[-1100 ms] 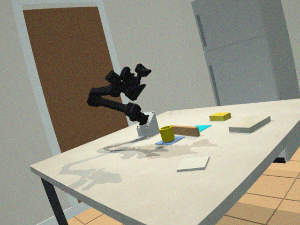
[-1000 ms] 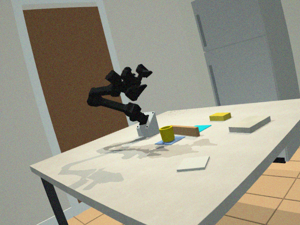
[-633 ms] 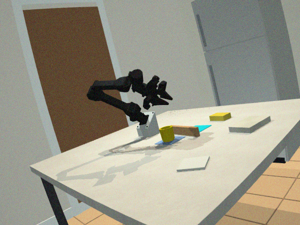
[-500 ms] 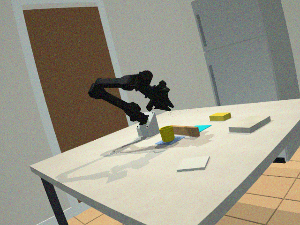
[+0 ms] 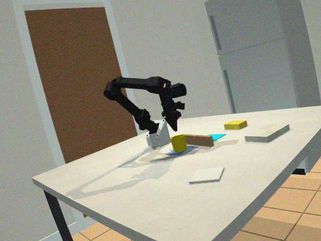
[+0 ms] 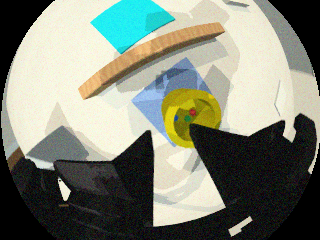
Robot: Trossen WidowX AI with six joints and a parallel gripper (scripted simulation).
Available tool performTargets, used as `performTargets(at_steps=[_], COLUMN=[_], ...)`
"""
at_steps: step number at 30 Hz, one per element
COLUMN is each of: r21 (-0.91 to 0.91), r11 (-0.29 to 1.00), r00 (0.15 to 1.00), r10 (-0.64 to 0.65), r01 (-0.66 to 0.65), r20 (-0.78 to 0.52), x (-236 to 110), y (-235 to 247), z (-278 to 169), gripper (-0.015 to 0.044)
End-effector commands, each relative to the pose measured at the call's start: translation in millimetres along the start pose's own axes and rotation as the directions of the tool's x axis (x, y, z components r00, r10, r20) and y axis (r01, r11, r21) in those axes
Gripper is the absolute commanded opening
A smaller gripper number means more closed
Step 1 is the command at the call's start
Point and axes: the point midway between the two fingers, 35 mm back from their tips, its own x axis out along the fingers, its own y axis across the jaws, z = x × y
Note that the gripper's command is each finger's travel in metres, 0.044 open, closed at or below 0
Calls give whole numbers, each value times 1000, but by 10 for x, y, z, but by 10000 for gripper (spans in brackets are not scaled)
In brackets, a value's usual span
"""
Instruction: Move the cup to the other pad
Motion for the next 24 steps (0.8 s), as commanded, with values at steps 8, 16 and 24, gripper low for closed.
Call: performTargets(at_steps=[8, 16, 24], r21=[-49, -49, -49], r11=[999, 999, 999], r00=[999, 999, 999], r10=[-5, -4, -4], r01=[3, 3, 3], r20=[-34, -32, -32], x=[10, 136, 265], y=[-27, -33, -36], z=[-36, -30, -30], gripper=[167, 167, 167])
